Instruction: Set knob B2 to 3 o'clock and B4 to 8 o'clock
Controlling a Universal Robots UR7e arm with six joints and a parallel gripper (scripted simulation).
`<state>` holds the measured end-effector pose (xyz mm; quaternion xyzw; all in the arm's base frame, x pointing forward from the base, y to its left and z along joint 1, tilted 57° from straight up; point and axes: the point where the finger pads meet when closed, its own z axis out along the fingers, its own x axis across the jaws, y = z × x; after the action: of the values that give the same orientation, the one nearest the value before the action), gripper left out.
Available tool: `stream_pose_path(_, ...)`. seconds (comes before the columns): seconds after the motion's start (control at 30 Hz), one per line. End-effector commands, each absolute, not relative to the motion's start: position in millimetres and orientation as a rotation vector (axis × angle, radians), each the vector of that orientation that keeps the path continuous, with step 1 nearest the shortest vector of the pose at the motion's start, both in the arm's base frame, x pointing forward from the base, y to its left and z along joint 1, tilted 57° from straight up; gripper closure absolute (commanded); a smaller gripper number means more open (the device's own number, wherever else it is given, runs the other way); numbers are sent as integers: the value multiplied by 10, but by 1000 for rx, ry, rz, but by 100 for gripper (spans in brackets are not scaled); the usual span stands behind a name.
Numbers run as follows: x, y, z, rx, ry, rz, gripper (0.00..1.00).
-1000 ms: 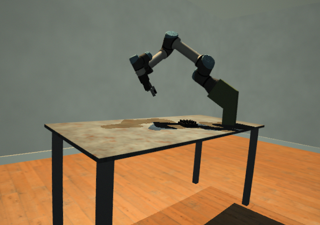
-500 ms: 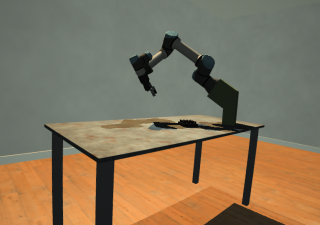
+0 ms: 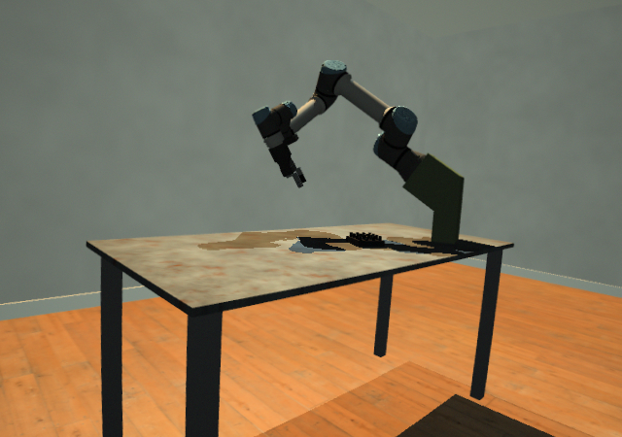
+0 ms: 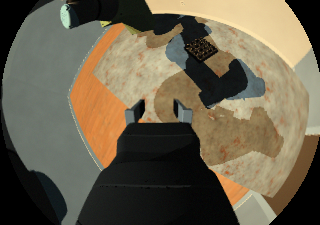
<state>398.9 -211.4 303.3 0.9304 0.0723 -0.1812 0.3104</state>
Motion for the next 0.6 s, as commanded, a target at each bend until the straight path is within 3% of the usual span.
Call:
stream_pose_path(0.0,3992,-2102,2991,2462,155,-453,0)
stream_pose_path(0.57,4004,-2002,2529,2484,-217,-207,0)
